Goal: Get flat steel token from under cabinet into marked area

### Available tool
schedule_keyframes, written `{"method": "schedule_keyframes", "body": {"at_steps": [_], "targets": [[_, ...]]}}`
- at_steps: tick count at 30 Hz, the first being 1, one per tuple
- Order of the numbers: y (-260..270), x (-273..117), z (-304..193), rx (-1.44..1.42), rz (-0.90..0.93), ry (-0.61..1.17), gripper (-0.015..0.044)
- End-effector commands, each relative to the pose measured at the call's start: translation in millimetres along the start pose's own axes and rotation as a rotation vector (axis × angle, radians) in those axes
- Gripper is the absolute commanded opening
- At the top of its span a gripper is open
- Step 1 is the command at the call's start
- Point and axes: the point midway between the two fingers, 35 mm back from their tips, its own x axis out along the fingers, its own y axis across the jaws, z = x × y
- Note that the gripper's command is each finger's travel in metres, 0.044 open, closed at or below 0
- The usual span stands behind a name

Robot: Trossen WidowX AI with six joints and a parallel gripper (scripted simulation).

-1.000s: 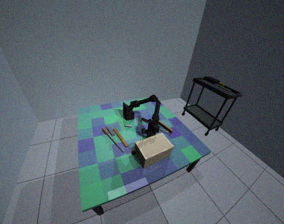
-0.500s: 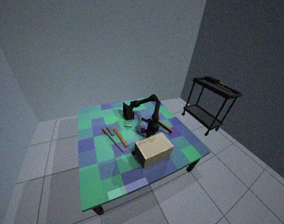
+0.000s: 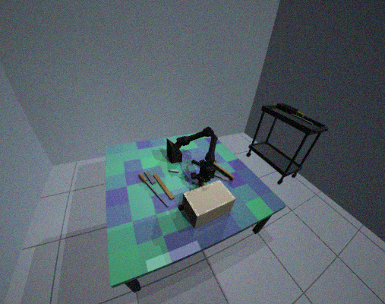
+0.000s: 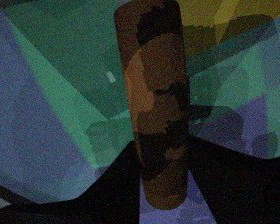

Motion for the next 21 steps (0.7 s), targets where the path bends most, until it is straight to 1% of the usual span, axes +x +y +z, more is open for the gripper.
{"method": "schedule_keyframes", "body": {"at_steps": [1,21], "targets": [[-0.3,1.1,-5.0,0.002,-0.005,0.000,0.0000],[0.6,1.2,-26.1,0.003,-0.005,0.001,0.0000]]}}
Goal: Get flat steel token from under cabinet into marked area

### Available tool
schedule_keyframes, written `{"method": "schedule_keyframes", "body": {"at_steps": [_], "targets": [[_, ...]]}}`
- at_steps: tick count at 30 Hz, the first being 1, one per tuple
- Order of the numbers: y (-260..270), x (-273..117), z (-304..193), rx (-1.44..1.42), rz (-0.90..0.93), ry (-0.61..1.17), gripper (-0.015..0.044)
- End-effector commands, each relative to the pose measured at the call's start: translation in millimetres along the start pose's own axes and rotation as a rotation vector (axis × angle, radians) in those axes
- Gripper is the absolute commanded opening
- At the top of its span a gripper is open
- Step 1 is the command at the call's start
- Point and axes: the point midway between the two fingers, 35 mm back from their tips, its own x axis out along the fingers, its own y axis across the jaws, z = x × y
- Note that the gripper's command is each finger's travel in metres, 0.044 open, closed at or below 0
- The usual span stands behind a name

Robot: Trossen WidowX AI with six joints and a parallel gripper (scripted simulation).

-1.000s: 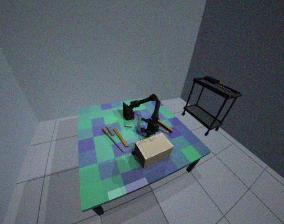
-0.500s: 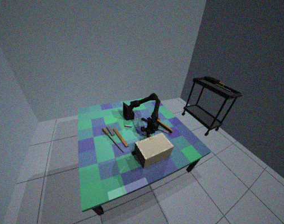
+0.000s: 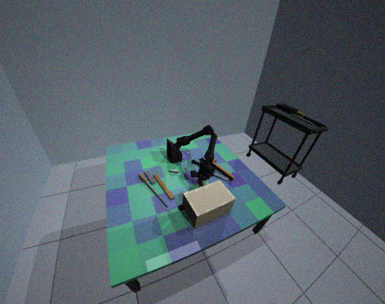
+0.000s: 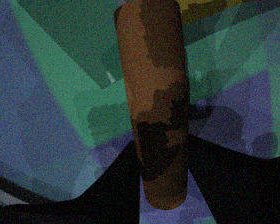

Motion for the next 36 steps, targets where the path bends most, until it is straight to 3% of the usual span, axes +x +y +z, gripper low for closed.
{"method": "schedule_keyframes", "body": {"at_steps": [1,36], "targets": [[-0.1,1.0,-5.3,0.002,-0.003,0.001,0.0000],[1.5,1.3,-45.1,0.004,-0.003,0.003,0.0000]]}}
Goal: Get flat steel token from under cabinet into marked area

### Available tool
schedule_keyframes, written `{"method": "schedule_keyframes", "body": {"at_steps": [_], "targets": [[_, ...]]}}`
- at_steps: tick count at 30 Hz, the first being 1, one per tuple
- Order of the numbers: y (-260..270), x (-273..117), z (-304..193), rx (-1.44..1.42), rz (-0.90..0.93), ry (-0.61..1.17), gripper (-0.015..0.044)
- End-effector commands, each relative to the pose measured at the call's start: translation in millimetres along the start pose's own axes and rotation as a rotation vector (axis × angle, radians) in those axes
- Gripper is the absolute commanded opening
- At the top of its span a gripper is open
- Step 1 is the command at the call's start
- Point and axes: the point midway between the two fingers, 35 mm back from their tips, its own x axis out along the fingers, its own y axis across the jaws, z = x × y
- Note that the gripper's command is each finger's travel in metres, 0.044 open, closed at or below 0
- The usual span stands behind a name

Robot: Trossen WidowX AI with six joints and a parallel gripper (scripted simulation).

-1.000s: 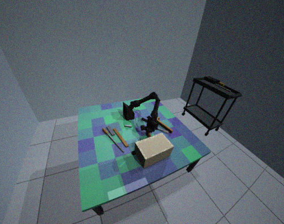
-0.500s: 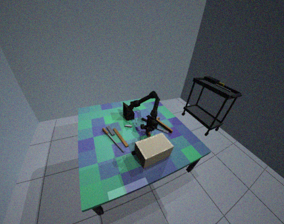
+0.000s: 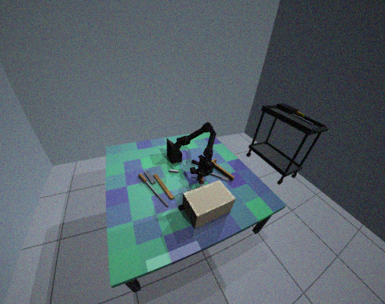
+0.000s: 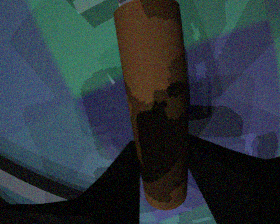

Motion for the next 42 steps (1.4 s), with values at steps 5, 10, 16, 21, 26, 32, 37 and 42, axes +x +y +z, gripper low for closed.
{"method": "schedule_keyframes", "body": {"at_steps": [5,10,16,21,26,32,37,42], "targets": [[0.1,1.0,-10.8,0.002,-0.002,0.002,0.0000],[0.4,1.1,-17.0,0.002,-0.002,0.002,0.0000],[0.8,1.1,-24.3,0.003,-0.002,0.003,0.0000],[1.1,1.1,-30.6,0.003,-0.002,0.003,0.0000],[1.4,1.1,-37.1,0.003,-0.002,0.003,0.0000],[1.8,1.2,-44.9,0.004,-0.002,0.004,0.0000],[2.2,1.2,-51.4,0.004,-0.002,0.004,0.0000],[2.6,1.2,-57.9,0.004,-0.002,0.004,0.0000]]}}
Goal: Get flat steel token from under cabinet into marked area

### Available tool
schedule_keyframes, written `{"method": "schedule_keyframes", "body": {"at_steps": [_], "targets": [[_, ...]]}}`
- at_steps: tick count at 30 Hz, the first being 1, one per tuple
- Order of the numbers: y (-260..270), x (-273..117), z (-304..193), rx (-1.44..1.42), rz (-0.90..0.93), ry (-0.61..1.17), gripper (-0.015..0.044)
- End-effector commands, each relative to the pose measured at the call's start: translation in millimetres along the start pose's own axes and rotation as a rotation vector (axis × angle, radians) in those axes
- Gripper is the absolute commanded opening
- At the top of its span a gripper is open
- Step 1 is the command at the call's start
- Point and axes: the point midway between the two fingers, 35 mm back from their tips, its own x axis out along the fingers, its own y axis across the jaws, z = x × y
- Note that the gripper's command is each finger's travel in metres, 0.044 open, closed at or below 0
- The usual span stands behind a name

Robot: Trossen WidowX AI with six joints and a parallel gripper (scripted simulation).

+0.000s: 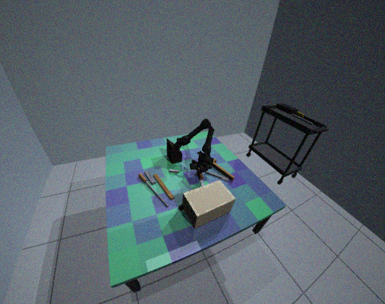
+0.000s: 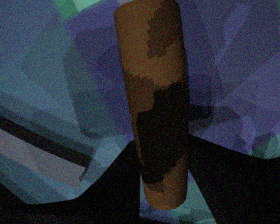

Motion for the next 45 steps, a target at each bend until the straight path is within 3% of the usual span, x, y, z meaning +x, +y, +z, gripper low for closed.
{"method": "schedule_keyframes", "body": {"at_steps": [1,45], "targets": [[-0.3,1.0,-6.8,0.002,-0.002,0.003,0.0000],[16.3,-3.6,-42.7,0.009,-0.001,0.004,0.0000]]}}
